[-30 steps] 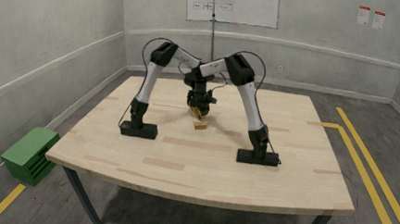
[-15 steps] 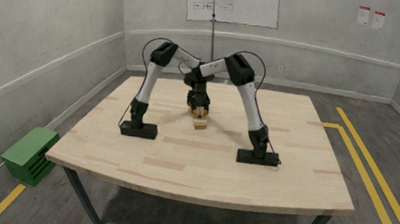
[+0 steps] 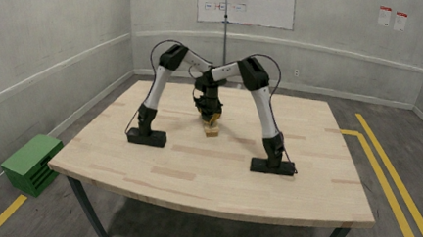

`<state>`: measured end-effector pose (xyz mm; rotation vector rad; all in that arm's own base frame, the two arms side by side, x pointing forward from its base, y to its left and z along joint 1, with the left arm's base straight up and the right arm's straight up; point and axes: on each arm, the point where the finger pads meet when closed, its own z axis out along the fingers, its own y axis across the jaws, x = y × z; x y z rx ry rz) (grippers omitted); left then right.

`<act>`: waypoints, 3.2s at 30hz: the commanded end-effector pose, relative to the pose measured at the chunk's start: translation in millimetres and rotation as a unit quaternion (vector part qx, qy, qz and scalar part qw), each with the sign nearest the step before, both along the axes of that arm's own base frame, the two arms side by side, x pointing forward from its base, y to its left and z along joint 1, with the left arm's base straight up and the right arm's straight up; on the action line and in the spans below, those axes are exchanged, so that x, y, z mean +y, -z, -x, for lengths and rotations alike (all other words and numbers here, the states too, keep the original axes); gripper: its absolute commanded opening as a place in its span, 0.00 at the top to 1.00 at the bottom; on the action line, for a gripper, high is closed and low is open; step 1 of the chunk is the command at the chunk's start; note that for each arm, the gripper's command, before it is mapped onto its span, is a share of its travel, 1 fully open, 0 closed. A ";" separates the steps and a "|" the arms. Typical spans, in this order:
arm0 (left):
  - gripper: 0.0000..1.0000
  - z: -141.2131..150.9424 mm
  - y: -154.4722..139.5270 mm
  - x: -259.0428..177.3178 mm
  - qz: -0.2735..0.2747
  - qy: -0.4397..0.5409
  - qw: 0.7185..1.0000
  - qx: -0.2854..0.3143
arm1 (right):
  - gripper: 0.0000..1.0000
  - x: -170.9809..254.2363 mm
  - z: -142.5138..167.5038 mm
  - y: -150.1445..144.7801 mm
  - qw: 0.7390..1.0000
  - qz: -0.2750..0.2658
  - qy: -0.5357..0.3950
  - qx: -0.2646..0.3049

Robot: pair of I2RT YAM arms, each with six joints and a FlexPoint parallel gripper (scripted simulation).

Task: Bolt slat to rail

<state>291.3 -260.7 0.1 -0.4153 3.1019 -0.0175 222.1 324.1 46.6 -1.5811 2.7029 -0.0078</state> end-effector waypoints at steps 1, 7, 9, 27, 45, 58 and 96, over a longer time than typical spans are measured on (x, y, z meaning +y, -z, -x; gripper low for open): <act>0.33 -1.9 -4.6 -2.5 0.005 0.000 1.000 -0.006 | 0.64 2.0 -0.6 -8.5 0.985 -0.004 -0.173 -0.001; 0.33 -1.9 -4.6 -2.5 0.005 0.000 1.000 -0.006 | 0.64 1.9 -0.4 -8.9 0.946 -0.002 -0.324 -0.002; 0.33 -1.9 -4.6 -2.5 0.005 0.000 1.000 -0.006 | 0.64 1.9 -0.4 -9.1 0.926 -0.001 -0.378 -0.002; 0.33 -1.9 -4.6 -2.5 0.005 0.000 1.000 -0.006 | 0.64 1.9 -0.3 -9.2 0.865 0.001 -0.503 -0.001; 0.33 -1.9 -4.6 -2.5 0.005 0.000 1.000 -0.006 | 0.64 1.9 -0.3 -9.2 0.865 0.001 -0.503 -0.001; 0.33 -1.9 -4.6 -2.5 0.005 0.000 1.000 -0.006 | 0.64 1.9 -0.3 -6.9 0.865 0.001 -0.503 0.000; 0.33 -1.9 -4.6 -2.5 0.005 0.000 1.000 -0.006 | 0.64 2.1 -0.5 2.3 0.865 0.001 -0.503 0.000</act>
